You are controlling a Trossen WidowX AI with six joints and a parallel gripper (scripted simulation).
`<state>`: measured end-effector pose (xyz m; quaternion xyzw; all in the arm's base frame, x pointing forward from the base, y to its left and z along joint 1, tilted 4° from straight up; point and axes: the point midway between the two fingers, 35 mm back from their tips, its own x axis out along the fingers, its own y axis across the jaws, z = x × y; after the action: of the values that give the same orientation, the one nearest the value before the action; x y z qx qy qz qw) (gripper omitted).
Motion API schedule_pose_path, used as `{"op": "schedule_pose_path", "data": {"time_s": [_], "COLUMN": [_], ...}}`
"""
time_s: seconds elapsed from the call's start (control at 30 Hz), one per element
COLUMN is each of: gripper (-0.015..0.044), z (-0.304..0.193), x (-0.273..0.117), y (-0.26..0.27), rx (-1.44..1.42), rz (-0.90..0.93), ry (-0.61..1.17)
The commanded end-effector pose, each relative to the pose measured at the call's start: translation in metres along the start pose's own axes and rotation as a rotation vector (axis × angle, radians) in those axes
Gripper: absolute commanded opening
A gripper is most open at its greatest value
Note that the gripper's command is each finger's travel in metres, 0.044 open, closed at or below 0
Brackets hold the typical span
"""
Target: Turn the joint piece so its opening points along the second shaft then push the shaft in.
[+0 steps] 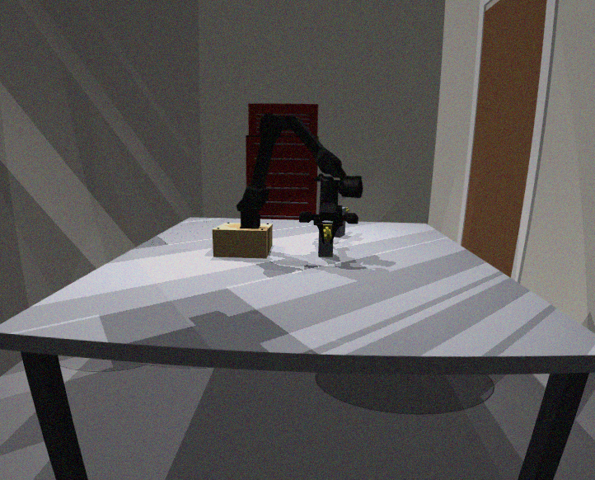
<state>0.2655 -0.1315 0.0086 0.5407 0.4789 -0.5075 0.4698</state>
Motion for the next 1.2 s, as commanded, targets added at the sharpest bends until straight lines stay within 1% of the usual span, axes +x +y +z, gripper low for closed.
{"op": "schedule_pose_path", "data": {"time_s": [0.0,1.17], "gripper": [0.0000,0.0000], "z": [-0.0035,-0.0035], "x": [0.0015,0.0015], "y": [0.0004,0.0004], "rx": [0.001,0.001], "rz": [0.006,0.006], "ry": [0.020,0.020]}}
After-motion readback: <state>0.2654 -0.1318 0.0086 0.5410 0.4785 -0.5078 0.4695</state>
